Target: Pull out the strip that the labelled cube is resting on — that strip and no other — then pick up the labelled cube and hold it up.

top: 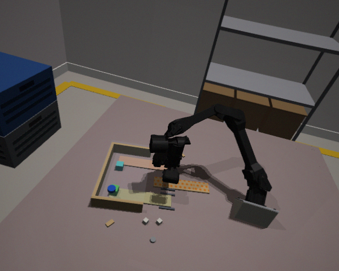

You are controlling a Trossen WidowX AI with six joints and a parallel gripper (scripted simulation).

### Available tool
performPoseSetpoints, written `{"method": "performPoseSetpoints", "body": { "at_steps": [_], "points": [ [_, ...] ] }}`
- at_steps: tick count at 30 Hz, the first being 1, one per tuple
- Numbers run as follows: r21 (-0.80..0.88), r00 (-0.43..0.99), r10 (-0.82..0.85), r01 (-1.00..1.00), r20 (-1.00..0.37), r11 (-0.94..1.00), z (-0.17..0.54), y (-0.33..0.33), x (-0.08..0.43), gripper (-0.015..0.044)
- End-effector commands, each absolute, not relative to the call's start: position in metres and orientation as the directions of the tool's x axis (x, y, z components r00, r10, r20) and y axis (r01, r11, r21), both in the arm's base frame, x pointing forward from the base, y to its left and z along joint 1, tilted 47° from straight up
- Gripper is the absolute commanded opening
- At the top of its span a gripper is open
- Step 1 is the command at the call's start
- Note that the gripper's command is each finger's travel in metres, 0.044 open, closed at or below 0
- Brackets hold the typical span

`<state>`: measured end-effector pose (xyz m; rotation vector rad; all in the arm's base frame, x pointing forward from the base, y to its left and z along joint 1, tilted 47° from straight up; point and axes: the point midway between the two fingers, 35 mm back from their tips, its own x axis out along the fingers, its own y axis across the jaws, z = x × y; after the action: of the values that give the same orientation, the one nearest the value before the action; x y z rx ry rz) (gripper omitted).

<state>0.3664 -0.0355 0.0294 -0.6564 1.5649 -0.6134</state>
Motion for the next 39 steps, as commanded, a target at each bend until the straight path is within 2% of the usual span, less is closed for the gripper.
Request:
{"method": "performPoseSetpoints", "body": {
  "at_steps": [1, 6, 20, 39],
  "points": [
    [-0.718, -0.08, -0.72, -0.059, -0.689, 0.693, 0.032, -0.031, 0.353, 0.0],
    [-0.718, -0.08, -0.72, -0.059, -0.689, 0.693, 0.032, -0.03, 0.351, 0.0],
    [-0.718, -0.082, -0.72, -0.061, -0.689, 0.694, 0.03, -0.023, 0.303, 0.0],
    [-0.717, -0.082, -0.719, -0.061, -0.69, 0.695, 0.054, 0.003, 0.305, 0.0]
  ]
}}
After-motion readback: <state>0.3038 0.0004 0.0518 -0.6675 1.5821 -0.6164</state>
